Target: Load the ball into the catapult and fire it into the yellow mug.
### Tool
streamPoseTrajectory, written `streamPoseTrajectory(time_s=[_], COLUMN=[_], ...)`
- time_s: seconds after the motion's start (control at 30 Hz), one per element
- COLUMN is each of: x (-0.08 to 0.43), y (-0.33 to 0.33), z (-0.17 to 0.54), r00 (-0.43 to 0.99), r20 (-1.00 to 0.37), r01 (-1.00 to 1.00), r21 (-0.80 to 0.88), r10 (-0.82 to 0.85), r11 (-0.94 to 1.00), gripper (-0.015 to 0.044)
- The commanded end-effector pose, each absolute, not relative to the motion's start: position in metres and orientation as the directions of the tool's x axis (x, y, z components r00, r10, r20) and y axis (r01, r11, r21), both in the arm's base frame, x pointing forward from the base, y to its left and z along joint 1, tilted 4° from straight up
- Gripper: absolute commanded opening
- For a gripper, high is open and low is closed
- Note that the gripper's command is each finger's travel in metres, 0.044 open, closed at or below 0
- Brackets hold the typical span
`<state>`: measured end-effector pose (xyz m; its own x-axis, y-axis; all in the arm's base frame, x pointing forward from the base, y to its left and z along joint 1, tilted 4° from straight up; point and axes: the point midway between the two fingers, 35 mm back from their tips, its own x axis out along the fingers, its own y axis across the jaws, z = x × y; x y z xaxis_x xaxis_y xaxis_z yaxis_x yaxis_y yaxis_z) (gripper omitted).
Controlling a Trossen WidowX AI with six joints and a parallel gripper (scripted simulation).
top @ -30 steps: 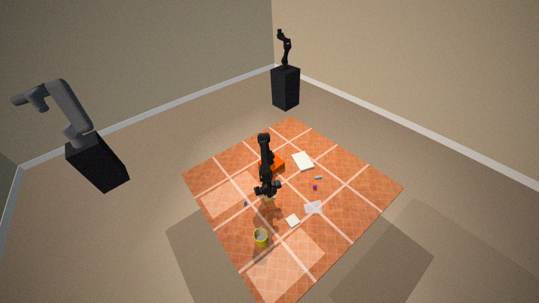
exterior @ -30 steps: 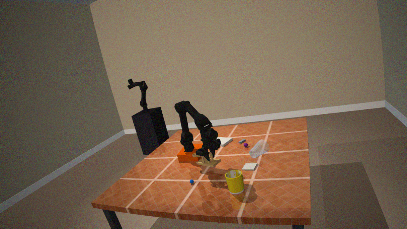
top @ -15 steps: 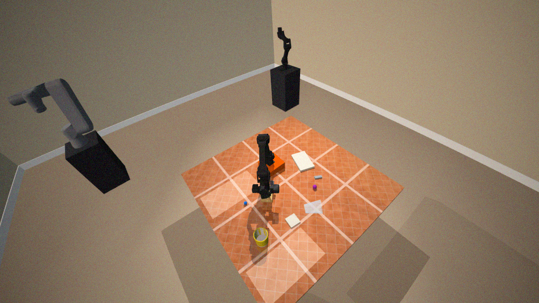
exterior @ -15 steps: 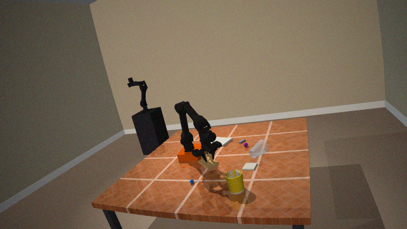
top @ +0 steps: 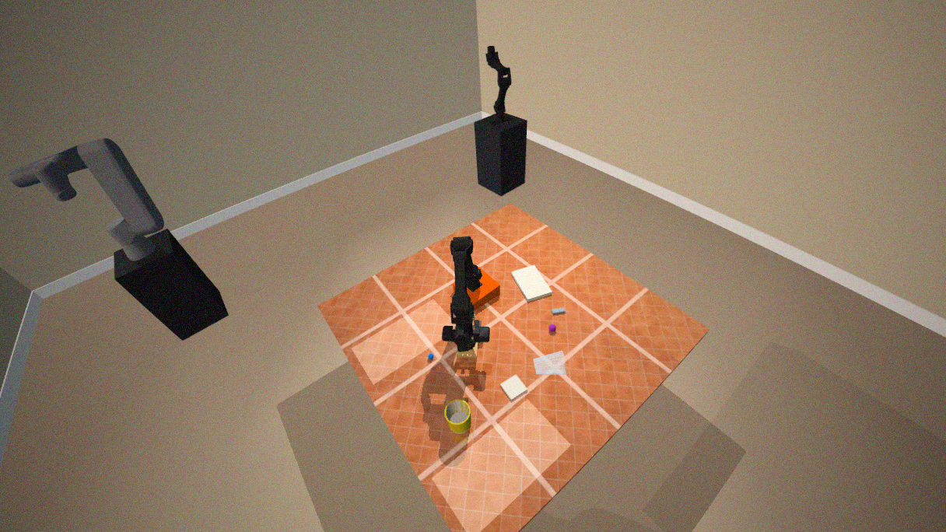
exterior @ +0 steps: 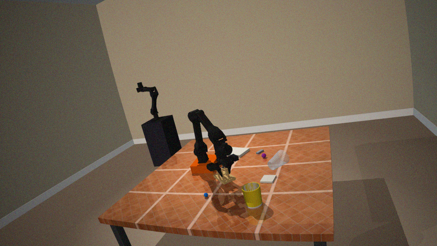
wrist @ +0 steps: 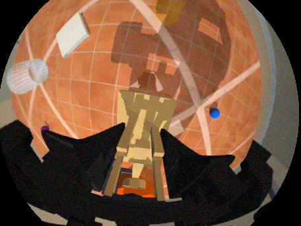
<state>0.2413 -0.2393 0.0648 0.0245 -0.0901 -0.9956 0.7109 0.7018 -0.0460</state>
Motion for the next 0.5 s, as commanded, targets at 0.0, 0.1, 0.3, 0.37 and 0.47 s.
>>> streamPoseTrajectory(time_s=[0.0, 0.1, 0.3, 0.37, 0.47], x=[0.242, 0.242, 0.242, 0.242, 0.242], y=[-0.24, -0.241, -0.242, -0.242, -0.242], z=[0.061, 0.056, 0.046, 0.043, 0.038], r00=[0.032, 0.032, 0.032, 0.032, 0.032], r20=[-0.995, -0.995, -0.995, -0.995, -0.995], r01=[0.714, 0.714, 0.714, 0.714, 0.714], r21=[-0.042, -0.042, -0.042, -0.042, -0.042], r10=[-0.093, -0.093, -0.093, -0.093, -0.093], r11=[0.699, 0.699, 0.699, 0.699, 0.699], gripper=[0.0, 0.0, 0.0, 0.0, 0.0])
